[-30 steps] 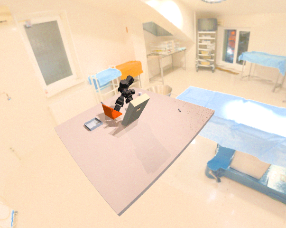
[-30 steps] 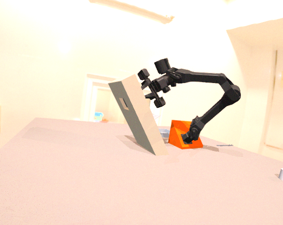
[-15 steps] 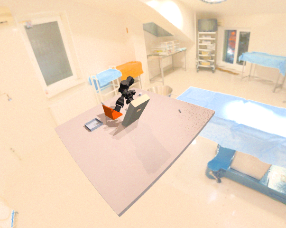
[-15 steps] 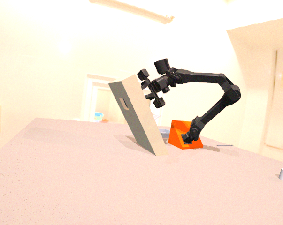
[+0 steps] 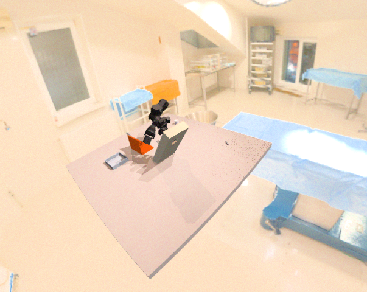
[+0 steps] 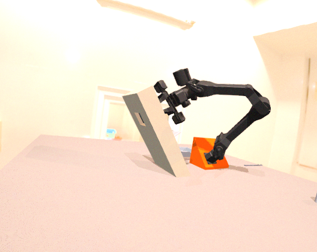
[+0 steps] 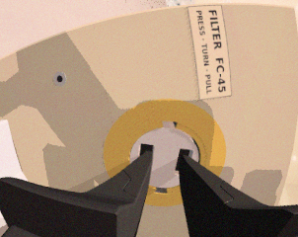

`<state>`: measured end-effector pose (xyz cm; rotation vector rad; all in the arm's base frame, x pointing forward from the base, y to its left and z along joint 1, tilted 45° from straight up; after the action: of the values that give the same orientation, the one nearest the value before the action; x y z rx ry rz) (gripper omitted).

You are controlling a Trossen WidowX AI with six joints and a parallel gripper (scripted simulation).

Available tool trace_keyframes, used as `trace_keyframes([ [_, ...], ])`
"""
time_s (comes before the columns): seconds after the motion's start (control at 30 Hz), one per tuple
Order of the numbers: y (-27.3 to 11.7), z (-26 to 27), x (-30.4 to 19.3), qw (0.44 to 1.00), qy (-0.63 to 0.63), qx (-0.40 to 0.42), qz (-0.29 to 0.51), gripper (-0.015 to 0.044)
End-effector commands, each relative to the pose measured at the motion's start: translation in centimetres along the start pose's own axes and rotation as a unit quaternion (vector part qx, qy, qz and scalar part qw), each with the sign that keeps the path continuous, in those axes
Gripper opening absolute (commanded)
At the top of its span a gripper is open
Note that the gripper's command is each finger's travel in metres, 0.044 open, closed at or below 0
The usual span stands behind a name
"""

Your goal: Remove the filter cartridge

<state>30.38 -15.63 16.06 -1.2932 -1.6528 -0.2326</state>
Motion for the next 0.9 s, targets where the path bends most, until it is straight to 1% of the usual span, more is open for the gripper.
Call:
trace_keyframes([
  [0.0, 0.49, 0.09, -0.02, 1.000, 0.003, 0.001, 0.001, 0.0092],
  [0.87, 1.26, 0.08, -0.01, 1.000, 0.003, 0.001, 0.001, 0.0092],
])
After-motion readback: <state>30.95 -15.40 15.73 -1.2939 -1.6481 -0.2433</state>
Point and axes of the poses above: the point midway between the two fingers, 35 mm back from their tips, its own y axis out along the fingers, its own z axis across the jaws, x = y × z, the point moved 3 cm from there along -y, back along the fingers, and after that the axes turned 9 degrees about -y, right-handed, at the moved point
